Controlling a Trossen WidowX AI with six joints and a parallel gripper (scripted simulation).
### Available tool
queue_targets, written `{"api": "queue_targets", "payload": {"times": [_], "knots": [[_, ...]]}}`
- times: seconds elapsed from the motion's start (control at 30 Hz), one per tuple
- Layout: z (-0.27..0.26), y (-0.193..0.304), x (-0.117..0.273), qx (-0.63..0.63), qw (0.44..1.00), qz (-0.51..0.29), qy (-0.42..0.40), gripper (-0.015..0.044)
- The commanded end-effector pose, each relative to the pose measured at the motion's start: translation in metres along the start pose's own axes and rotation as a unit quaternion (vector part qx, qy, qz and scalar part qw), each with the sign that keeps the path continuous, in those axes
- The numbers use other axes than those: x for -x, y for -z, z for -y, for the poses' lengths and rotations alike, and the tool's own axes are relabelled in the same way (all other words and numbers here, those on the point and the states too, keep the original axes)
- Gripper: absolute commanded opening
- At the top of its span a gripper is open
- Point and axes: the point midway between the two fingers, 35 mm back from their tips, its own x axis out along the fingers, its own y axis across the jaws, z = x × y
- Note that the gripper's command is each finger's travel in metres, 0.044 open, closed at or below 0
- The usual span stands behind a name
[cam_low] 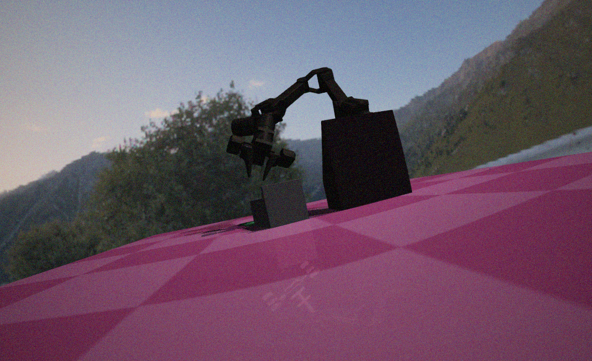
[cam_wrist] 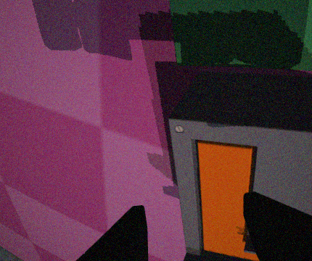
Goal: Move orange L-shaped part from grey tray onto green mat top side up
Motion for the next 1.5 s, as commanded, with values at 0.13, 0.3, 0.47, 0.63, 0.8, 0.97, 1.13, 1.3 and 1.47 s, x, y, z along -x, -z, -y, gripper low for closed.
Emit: {"api": "queue_targets", "payload": {"times": [0.13,0.3,0.47,0.63,0.8,0.97,1.13,1.3,1.47], "knots": [[-0.012,0.096,-0.020,0.412,0.896,-0.046,0.159,0.0180],[-0.011,0.142,-0.021,0.625,0.742,-0.046,0.238,0.0180],[-0.012,0.152,-0.020,0.671,0.694,-0.042,0.257,0.0180],[-0.012,0.152,-0.020,0.671,0.694,-0.042,0.257,0.0180],[-0.002,0.144,-0.046,0.671,0.694,-0.042,0.256,0.0180],[0.020,0.130,-0.084,0.671,0.694,-0.041,0.259,0.0180],[0.020,0.130,-0.084,0.671,0.694,-0.041,0.259,0.0180],[0.021,0.129,-0.088,0.671,0.694,-0.041,0.259,0.0180],[0.024,0.127,-0.095,0.671,0.694,-0.041,0.259,0.0180]]}}
